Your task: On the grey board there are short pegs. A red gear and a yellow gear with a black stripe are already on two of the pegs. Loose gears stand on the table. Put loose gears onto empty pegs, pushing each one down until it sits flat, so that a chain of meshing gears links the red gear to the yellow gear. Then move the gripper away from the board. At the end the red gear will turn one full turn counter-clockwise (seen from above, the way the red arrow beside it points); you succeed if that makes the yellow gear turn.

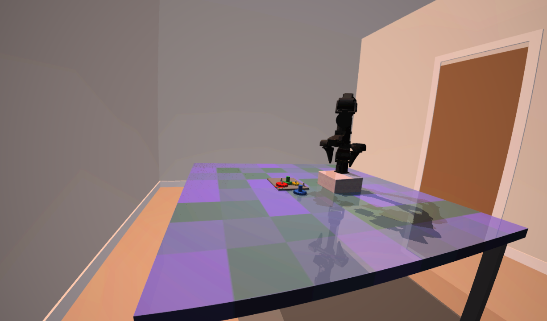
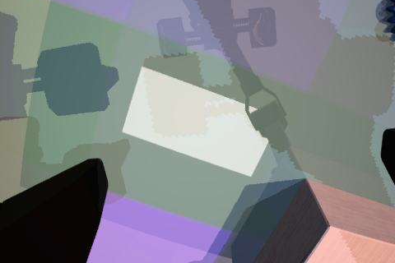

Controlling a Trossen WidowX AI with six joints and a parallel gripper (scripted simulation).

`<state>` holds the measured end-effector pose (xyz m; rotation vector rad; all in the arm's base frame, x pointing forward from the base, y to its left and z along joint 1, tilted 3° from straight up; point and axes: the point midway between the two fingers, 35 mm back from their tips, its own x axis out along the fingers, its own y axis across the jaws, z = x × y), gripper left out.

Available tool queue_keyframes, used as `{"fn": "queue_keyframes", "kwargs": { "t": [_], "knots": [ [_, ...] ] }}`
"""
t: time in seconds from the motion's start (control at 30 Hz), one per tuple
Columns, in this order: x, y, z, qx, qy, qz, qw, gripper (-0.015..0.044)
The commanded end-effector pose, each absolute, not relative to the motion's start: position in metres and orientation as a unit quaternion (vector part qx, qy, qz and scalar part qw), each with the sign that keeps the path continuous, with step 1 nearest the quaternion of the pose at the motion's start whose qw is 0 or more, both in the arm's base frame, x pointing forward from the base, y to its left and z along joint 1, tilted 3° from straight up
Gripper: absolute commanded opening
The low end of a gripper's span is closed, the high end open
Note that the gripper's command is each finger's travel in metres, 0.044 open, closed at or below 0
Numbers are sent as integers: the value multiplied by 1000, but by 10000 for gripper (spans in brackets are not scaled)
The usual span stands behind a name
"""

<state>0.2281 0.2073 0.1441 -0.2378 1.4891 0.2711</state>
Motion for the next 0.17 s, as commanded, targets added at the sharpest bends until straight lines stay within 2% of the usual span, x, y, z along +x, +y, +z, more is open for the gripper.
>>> {"fn": "queue_keyframes", "kwargs": {
  "t": [0.0,0.13],
  "knots": [
    [228,207,144,-106,674,120,722,440],
    [228,207,144,-106,674,120,722,440]
  ]
}}
